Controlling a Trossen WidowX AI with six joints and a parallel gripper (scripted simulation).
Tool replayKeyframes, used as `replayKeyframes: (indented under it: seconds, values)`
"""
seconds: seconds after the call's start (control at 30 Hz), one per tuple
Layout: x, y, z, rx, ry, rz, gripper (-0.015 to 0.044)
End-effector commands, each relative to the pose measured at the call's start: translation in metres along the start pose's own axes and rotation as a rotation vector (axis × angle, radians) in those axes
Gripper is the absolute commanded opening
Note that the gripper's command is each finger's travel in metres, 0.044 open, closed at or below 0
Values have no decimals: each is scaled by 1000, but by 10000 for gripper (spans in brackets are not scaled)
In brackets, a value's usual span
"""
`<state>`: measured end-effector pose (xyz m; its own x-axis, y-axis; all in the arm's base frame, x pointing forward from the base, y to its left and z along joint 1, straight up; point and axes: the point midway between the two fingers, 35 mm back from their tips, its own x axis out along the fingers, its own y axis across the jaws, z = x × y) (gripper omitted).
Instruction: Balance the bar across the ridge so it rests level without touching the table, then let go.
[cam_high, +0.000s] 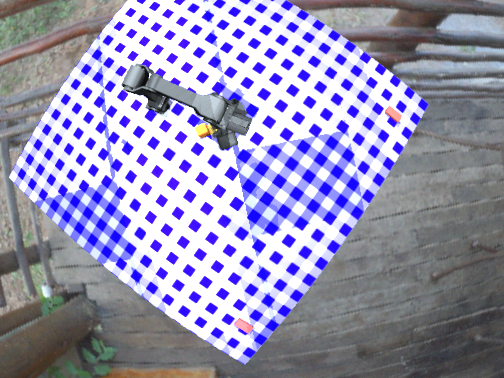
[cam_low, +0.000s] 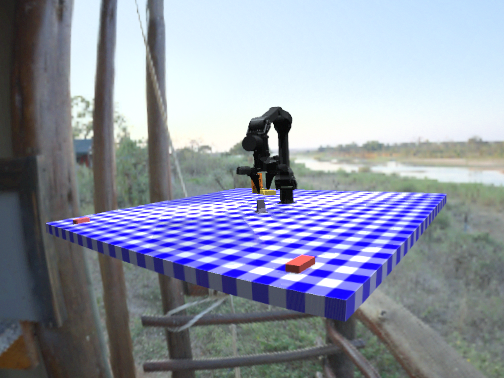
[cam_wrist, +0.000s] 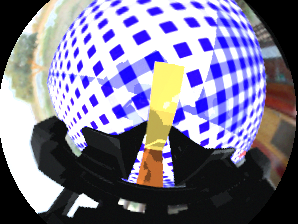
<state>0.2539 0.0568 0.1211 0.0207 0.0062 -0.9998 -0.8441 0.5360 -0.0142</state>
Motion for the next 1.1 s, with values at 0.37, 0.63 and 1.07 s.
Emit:
replayKeyframes:
  seconds: [0.37, 0.63, 1.07]
  values:
    - [18, -2, -1, 13, 2, -1, 0]
    - [18, -2, -1, 13, 2, -1, 0]
    - [19, -2, -1, 13, 2, -1, 0]
